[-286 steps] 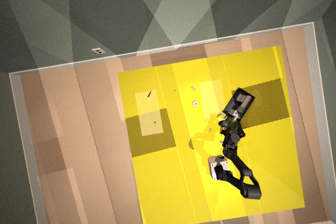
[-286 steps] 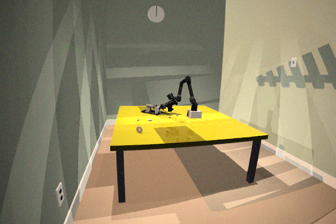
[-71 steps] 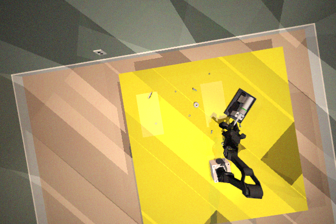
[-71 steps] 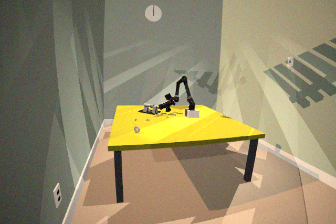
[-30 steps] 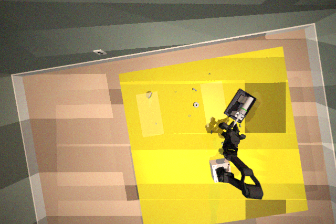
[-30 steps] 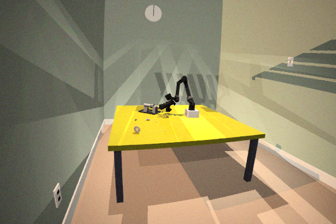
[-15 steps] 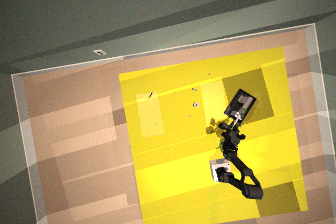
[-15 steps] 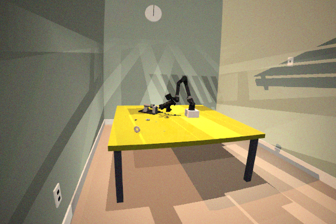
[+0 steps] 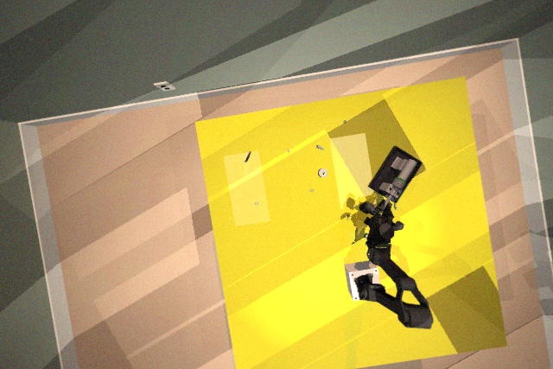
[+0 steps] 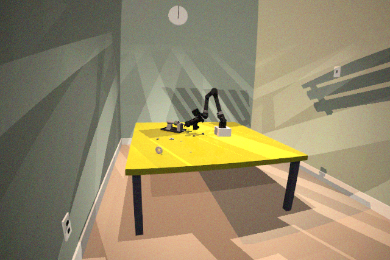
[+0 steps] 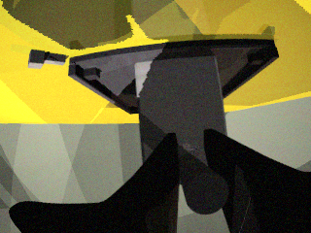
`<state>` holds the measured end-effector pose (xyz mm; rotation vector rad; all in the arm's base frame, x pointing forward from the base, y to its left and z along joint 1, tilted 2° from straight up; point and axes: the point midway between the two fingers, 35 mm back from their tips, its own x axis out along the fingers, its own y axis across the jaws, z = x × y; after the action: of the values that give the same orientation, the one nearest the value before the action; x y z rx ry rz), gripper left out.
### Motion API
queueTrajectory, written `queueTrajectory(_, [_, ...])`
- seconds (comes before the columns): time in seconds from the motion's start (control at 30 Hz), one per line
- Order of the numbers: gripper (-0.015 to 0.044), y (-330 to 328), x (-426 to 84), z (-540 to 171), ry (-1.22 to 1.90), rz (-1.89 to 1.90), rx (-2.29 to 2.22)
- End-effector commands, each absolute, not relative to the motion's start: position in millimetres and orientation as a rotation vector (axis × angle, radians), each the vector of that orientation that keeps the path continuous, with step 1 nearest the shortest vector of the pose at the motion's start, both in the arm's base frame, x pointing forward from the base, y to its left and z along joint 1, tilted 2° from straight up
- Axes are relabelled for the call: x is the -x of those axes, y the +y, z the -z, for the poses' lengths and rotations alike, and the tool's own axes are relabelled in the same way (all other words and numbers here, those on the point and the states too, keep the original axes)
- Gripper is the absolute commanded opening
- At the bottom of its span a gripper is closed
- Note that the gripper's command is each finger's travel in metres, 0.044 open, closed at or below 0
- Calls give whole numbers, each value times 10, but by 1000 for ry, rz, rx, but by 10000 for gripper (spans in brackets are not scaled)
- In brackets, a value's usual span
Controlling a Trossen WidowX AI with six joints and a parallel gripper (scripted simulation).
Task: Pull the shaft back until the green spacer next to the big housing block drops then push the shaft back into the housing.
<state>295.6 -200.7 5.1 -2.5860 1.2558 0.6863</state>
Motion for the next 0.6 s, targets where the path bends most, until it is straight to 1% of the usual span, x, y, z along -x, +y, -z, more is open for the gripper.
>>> queueTrajectory(0.0, [0, -2001, -2944, -48, 1259, -684, 2581])
queueTrajectory(0.57, [0, -1988, -2934, -48, 1259, -684, 2581])
